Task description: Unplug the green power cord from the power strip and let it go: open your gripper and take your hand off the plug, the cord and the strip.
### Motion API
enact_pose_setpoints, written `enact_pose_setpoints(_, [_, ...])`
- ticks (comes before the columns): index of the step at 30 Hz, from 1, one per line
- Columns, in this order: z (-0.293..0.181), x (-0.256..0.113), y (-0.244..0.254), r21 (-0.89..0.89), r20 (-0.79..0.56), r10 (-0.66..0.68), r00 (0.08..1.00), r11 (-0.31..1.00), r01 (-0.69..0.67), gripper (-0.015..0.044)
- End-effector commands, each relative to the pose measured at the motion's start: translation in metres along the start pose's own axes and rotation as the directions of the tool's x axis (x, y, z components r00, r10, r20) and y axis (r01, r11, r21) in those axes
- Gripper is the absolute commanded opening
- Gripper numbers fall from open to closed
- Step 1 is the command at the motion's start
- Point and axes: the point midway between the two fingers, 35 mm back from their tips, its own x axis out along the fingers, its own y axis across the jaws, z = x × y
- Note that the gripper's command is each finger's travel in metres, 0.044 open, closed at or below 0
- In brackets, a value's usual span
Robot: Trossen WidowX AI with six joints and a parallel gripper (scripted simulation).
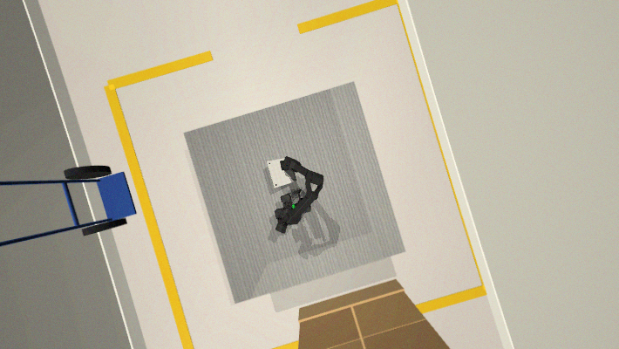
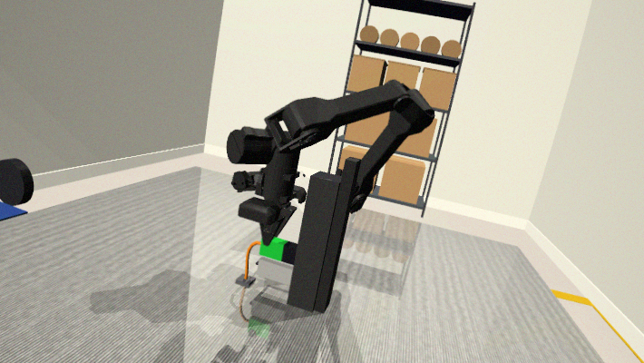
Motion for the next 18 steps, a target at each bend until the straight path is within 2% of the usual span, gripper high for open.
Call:
enact_pose_setpoints(1, [0.004,-0.001,0.001,-0.001,0.001,0.002,1.000,1.000,-0.002,0.0000])
enact_pose_setpoints(18, [0.031,-0.002,0.002,0.001,0.003,0.002,1.000,1.000,-0.002,0.0000])
